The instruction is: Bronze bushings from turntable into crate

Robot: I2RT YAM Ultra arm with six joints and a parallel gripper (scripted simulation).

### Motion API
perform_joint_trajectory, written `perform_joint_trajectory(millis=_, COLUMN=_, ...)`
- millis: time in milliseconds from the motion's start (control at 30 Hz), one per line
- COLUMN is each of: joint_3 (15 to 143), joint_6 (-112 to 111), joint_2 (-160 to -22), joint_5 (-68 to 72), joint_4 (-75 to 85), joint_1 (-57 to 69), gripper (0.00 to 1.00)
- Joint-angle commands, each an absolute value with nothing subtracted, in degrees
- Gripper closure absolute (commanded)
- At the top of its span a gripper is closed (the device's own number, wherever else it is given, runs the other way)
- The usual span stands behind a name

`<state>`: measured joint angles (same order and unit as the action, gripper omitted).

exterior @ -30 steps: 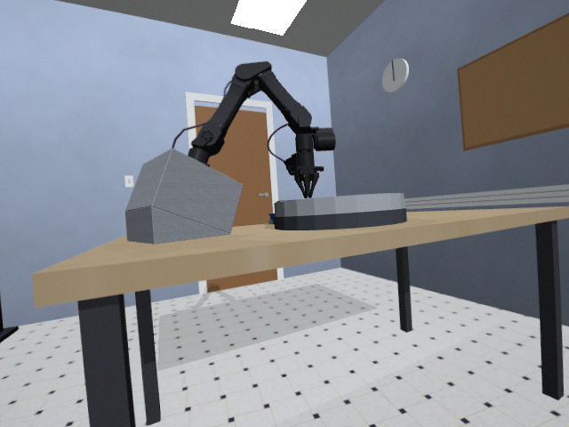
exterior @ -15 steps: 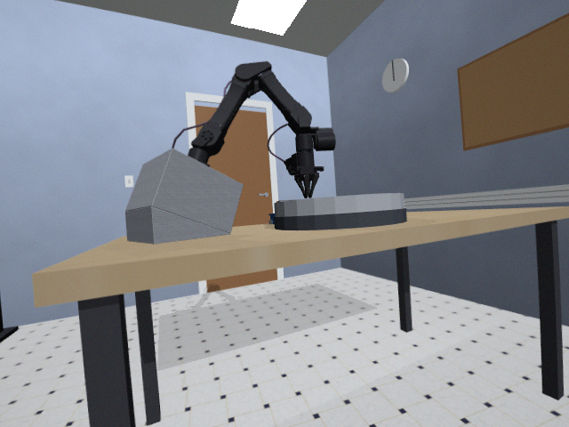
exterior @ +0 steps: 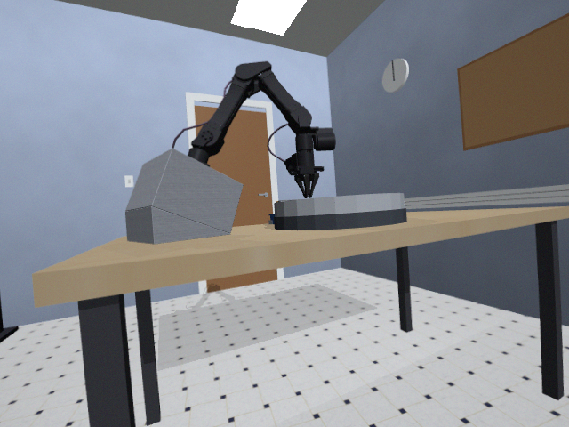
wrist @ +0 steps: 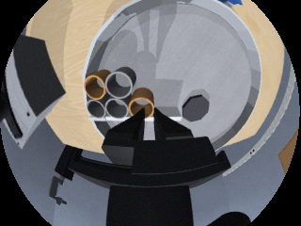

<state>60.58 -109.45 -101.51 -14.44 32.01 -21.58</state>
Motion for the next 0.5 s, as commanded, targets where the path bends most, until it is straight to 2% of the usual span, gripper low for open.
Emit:
perform_joint_trajectory(millis=0, joint_3=62.6, joint_6=-109.1, joint_2=-102.5, joint_5=-15.0, joint_4=33.1, joint_1=-21.7, gripper=0.85)
perform_joint_trajectory(millis=467, joint_3=62.4, joint_6=-107.8, joint_2=-105.3, joint_5=-14.0, joint_4=28.6, joint_1=-20.0, gripper=0.85)
